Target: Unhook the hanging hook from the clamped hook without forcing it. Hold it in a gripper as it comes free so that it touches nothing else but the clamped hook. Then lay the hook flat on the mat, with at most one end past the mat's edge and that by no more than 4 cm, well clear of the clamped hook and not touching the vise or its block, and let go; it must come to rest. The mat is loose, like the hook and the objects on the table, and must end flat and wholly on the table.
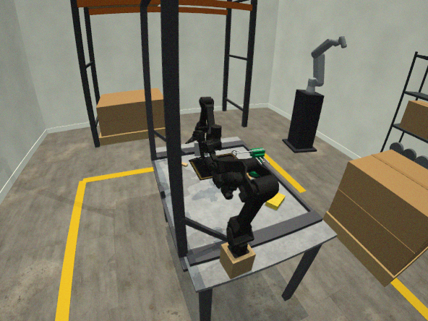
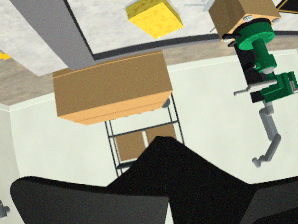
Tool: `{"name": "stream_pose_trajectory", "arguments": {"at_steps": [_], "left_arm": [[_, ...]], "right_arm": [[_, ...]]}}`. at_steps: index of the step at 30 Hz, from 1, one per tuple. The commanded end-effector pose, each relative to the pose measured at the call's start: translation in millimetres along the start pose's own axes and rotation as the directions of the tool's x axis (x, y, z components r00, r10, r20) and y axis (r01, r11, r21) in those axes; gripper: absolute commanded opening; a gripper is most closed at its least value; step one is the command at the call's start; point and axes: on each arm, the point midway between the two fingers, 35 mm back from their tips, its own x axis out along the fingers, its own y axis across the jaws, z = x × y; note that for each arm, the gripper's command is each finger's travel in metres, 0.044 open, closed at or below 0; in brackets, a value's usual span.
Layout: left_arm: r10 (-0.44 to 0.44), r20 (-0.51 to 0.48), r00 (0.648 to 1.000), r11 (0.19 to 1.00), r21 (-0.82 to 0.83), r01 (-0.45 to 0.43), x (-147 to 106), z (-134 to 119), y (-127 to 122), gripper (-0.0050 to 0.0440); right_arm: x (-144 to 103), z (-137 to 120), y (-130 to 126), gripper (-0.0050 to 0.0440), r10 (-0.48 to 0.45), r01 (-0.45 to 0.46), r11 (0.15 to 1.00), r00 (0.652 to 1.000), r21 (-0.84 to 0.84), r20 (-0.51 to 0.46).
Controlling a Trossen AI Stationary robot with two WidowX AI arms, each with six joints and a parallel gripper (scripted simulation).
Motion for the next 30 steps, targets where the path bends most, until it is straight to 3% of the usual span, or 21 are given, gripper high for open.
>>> {"name": "stream_pose_trajectory", "arguments": {"at_steps": [1,17,20,23,30], "left_arm": [[-0.011,0.003,1.0,1.0,0.025,0.011,0.1,3.6,-10.4,0.044],[-0.011,0.003,1.0,1.0,0.025,0.011,0.1,3.6,-10.4,0.044],[-0.003,0.032,0.999,0.998,0.062,0.001,-0.3,5.8,-18.6,0.044],[0.022,0.116,0.993,0.985,0.168,-0.041,-3.1,11.0,-42.4,0.044],[0.094,0.371,0.924,0.86,0.437,-0.263,-25.9,13.2,-106.2,0.044]], "right_arm": [[-1.7,-3.2,-2.7,0.0,-0.008,0.008,1.0,1.0,0.016,0.0],[-1.7,-3.2,-2.7,0.0,-0.008,0.008,1.0,1.0,0.016,0.0],[2.3,2.7,-7.1,0.0072,-0.002,-0.002,0.996,0.999,0.084,0.045],[13.6,19.3,-22.5,0.0144,-0.003,-0.047,0.958,0.984,0.283,0.176],[47.8,48.3,-86.0,0.0312,-0.11,-0.223,0.721,0.898,0.656,0.426]]}}
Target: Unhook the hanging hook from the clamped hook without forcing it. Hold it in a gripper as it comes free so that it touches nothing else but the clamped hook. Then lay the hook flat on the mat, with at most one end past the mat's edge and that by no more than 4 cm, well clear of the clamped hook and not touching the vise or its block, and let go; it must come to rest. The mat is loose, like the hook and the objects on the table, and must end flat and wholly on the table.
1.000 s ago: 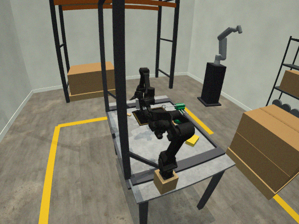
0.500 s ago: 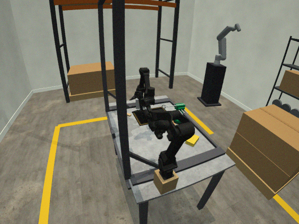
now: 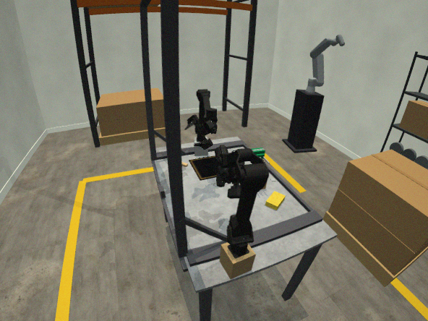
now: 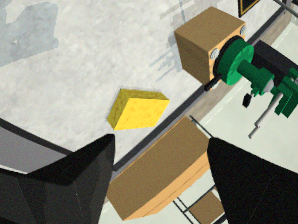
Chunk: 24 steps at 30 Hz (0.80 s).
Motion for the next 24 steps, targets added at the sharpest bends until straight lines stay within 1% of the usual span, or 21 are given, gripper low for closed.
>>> {"name": "stream_pose_trajectory", "arguments": {"at_steps": [1,2,4,5,7,8,11,13,15,17,19,21,22,23,24], "left_arm": [[0.065,0.099,0.993,0.985,0.153,-0.08,-17.0,12.7,-28.1,0.044],[0.082,0.121,0.989,0.977,0.184,-0.104,-21.2,14.6,-32.7,0.044],[0.082,0.121,0.989,0.977,0.184,-0.104,-21.2,14.6,-32.7,0.044],[0.099,0.143,0.985,0.968,0.214,-0.129,-25.6,16.4,-37.1,0.044],[0.149,0.206,0.967,0.931,0.299,-0.207,-40.0,20.6,-49.3,0.044],[0.172,0.235,0.957,0.909,0.335,-0.246,-47.3,22.0,-54.4,0.044],[0.219,0.296,0.93,0.852,0.405,-0.33,-63.9,23.8,-64.3,0.044],[0.252,0.337,0.907,0.805,0.448,-0.39,-76.4,24.2,-70.2,0.044],[0.288,0.383,0.878,0.743,0.49,-0.457,-91.3,23.8,-76.1,0.044],[0.326,0.432,0.841,0.664,0.528,-0.529,-109.0,22.3,-81.5,0.044],[0.363,0.478,0.799,0.577,0.558,-0.596,-127.3,19.7,-85.6,0.044],[0.363,0.478,0.799,0.577,0.558,-0.596,-127.3,19.7,-85.6,0.044],[0.377,0.496,0.782,0.541,0.567,-0.62,-134.5,18.5,-86.9,0.044],[0.387,0.509,0.769,0.514,0.574,-0.638,-140.0,17.5,-87.7,0.044],[0.394,0.517,0.759,0.494,0.577,-0.65,-143.9,16.7,-88.2,0.044]], "right_arm": [[13.3,15.6,-35.0,0.0336,-0.028,-0.009,0.968,0.989,0.251,0.146],[16.8,19.1,-41.2,0.036,-0.035,-0.025,0.95,0.982,0.31,0.186],[16.8,19.1,-41.2,0.036,-0.035,-0.025,0.95,0.982,0.31,0.186],[19.2,25.5,-47.5,0.0384,-0.058,-0.075,0.899,0.956,0.431,0.287],[28.2,32.3,-67.5,0.0432,-0.088,-0.126,0.843,0.927,0.523,0.365],[33.1,32.8,-74.6,0.044,-0.101,-0.16,0.808,0.911,0.568,0.4],[39.0,36.3,-96.4,0.044,-0.175,-0.263,0.698,0.839,0.666,0.515],[42.7,35.3,-111.8,0.044,-0.238,-0.336,0.619,0.781,0.71,0.578],[46.1,31.9,-128.7,0.044,-0.308,-0.415,0.543,0.71,0.73,0.633],[48.9,25.5,-146.0,0.044,-0.38,-0.5,0.475,0.625,0.724,0.681],[50.9,16.7,-160.5,0.044,-0.437,-0.575,0.429,0.544,0.697,0.717],[50.9,16.7,-160.5,0.044,-0.437,-0.575,0.429,0.544,0.697,0.717],[51.5,12.8,-165.3,0.044,-0.456,-0.602,0.415,0.511,0.682,0.728],[51.9,9.6,-168.7,0.044,-0.47,-0.622,0.405,0.486,0.669,0.737],[52.2,7.2,-170.9,0.044,-0.479,-0.636,0.4,0.469,0.66,0.742]]}}
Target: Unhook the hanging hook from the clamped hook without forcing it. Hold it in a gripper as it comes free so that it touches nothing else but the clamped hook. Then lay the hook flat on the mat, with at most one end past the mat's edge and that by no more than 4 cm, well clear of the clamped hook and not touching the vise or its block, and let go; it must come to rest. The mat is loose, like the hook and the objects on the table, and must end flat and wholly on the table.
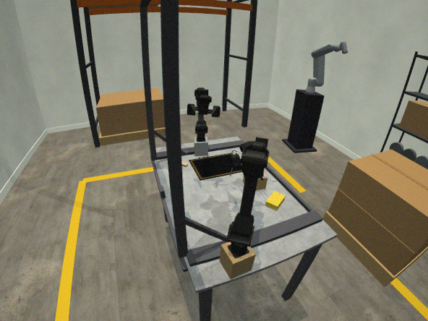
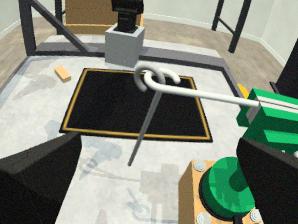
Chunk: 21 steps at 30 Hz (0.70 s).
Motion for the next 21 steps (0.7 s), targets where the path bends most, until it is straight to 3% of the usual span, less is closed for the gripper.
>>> {"name": "stream_pose_trajectory", "arguments": {"at_steps": [1,7,12,14,21], "left_arm": [[0.057,0.004,0.998,0.996,0.072,-0.057,-14.9,0.0,5.8,0.044],[0.062,0.005,0.998,0.995,0.074,-0.062,-14.7,-0.3,6.5,0.044],[0.167,0.004,0.986,0.984,0.064,-0.167,10.7,-11.0,22.5,0.044],[0.167,0.004,0.986,0.984,0.064,-0.167,10.7,-11.0,22.5,0.044],[0.421,0.01,0.907,0.906,0.049,-0.421,60.7,-52.6,59.8,0.044]], "right_arm": [[-4.0,21.6,-12.6,0.044,0.036,-0.04,0.999,0.994,0.036,0.1],[-4.1,21.9,-13.0,0.044,0.038,-0.042,0.998,0.994,0.038,0.103],[-4.1,21.9,-13.0,0.044,0.038,-0.042,0.998,0.994,0.038,0.103],[-4.1,21.9,-13.0,0.044,0.038,-0.042,0.998,0.994,0.038,0.103],[-4.1,21.9,-13.0,0.044,0.038,-0.042,0.998,0.994,0.038,0.103]]}}
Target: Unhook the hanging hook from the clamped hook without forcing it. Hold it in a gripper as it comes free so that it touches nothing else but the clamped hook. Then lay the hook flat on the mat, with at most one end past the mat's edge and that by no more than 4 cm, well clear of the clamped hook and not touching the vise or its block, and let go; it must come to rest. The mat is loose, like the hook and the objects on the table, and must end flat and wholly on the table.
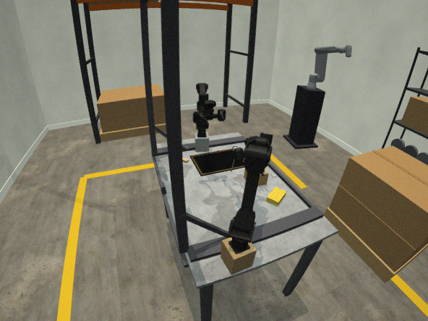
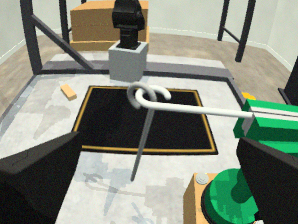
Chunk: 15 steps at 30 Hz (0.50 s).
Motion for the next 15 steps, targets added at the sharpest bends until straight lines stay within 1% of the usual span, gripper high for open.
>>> {"name": "stream_pose_trajectory", "arguments": {"at_steps": [1,4,8,10,12,15], "left_arm": [[0.128,0.009,0.992,0.992,-0.014,-0.128,25.5,-17.8,6.6,0.044],[0.24,0.006,0.971,0.971,-0.018,-0.24,42.2,-43.3,13.8,0.044],[0.385,0.002,0.923,0.923,-0.021,-0.385,56.1,-82.1,23.8,0.044],[0.385,0.002,0.923,0.923,-0.021,-0.385,56.1,-82.1,23.8,0.044],[0.454,0.001,0.891,0.891,-0.022,-0.454,59.3,-103.3,29.1,0.044],[0.553,0.0,0.833,0.833,-0.022,-0.553,59.2,-136.9,37.3,0.044]], "right_arm": [[-3.3,14.6,-0.9,0.044,-0.002,0.003,1.0,1.0,-0.017,0.03],[-3.3,14.6,-0.9,0.044,-0.002,0.003,1.0,1.0,-0.017,0.03],[-3.3,14.6,-0.9,0.044,-0.002,0.003,1.0,1.0,-0.017,0.03],[-3.3,14.6,-0.9,0.044,-0.002,0.003,1.0,1.0,-0.017,0.03],[-3.3,14.6,-0.9,0.044,-0.002,0.003,1.0,1.0,-0.017,0.03],[-3.3,14.6,-0.9,0.044,-0.002,0.003,1.0,1.0,-0.017,0.03]]}}
